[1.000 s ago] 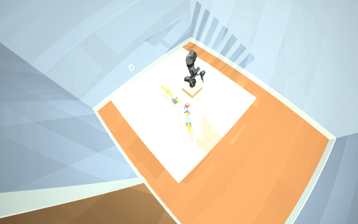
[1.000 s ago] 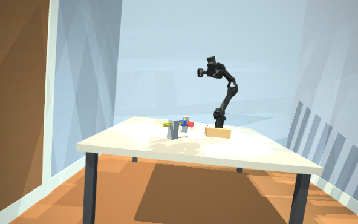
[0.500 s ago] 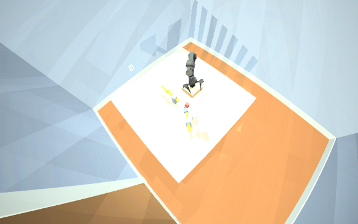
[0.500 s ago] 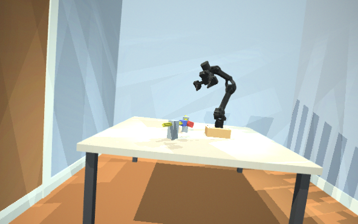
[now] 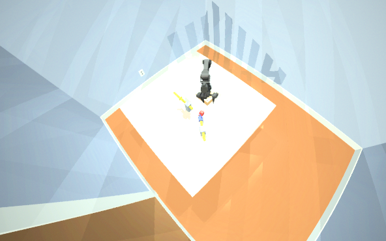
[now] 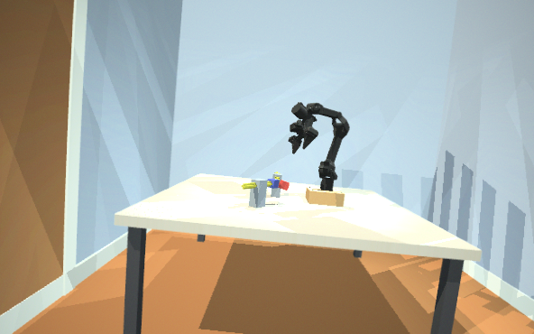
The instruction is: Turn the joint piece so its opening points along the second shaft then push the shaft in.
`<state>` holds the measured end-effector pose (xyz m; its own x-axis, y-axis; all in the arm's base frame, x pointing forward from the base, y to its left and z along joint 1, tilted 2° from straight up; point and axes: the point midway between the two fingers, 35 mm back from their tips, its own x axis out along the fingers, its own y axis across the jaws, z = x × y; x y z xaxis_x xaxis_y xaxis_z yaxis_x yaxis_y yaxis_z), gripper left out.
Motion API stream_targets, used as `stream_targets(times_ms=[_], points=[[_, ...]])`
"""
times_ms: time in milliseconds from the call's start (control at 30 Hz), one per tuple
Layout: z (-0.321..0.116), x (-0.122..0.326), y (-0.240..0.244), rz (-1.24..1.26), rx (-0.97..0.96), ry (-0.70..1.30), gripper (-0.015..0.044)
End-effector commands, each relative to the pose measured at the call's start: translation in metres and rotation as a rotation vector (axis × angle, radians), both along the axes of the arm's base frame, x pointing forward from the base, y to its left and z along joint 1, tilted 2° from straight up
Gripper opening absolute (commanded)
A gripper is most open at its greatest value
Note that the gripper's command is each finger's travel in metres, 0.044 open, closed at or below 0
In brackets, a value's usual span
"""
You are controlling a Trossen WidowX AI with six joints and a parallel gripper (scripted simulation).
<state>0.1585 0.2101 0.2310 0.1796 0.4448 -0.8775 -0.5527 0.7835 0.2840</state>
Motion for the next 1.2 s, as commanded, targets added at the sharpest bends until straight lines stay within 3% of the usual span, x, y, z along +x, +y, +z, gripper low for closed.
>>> stream_targets(times_ms=[0,533,800,1167], points=[[-0.022,-0.001,-0.009,-0.083,-0.088,0.072,0.044],[-0.083,-0.01,-0.052,-0.423,-0.432,0.249,0.044],[-0.084,-0.01,-0.053,-0.417,-0.433,0.24,0.044],[-0.097,-0.015,-0.055,-0.265,-0.381,0.069,0.044]])
